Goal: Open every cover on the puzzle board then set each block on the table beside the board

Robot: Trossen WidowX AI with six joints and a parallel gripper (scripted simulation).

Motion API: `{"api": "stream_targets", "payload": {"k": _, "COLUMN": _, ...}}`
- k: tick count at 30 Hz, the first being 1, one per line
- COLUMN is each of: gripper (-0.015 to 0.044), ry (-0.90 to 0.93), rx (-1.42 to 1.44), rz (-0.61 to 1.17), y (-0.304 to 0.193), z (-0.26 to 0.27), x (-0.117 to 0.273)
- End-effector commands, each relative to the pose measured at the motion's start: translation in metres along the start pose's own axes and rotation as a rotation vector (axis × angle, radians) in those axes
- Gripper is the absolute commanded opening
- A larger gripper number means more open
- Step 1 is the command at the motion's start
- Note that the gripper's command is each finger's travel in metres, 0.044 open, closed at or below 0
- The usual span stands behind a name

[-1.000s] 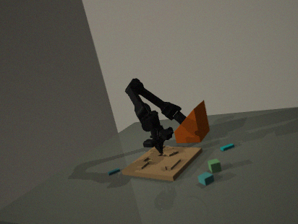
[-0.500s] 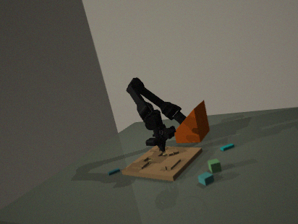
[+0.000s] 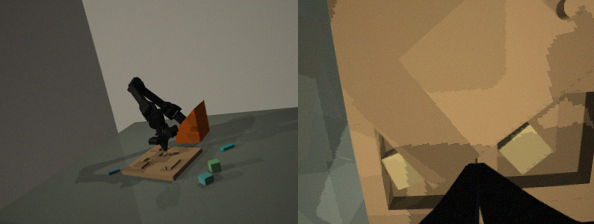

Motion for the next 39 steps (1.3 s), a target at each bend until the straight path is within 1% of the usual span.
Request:
{"api": "stream_targets", "payload": {"k": 1, "gripper": 0.0000, "ry": 0.007, "rx": -0.001, "rz": -0.005, "y": 0.003, "z": 0.007, "x": -0.001}}
{"api": "stream_targets", "payload": {"k": 39, "gripper": 0.0000, "ry": 0.008, "rx": 0.000, "rz": -0.007, "y": 0.038, "z": 0.032, "x": -0.001}}
Point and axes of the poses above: the point midway between the two fingers, 35 mm back from their tips, its own x axis back along the fingers, its own z axis across the jaws, y = z × x, the point moved 3 cm from there along x, back along the fingers, and after that the axes turned 6 degrees about x, right-handed, at the moved point
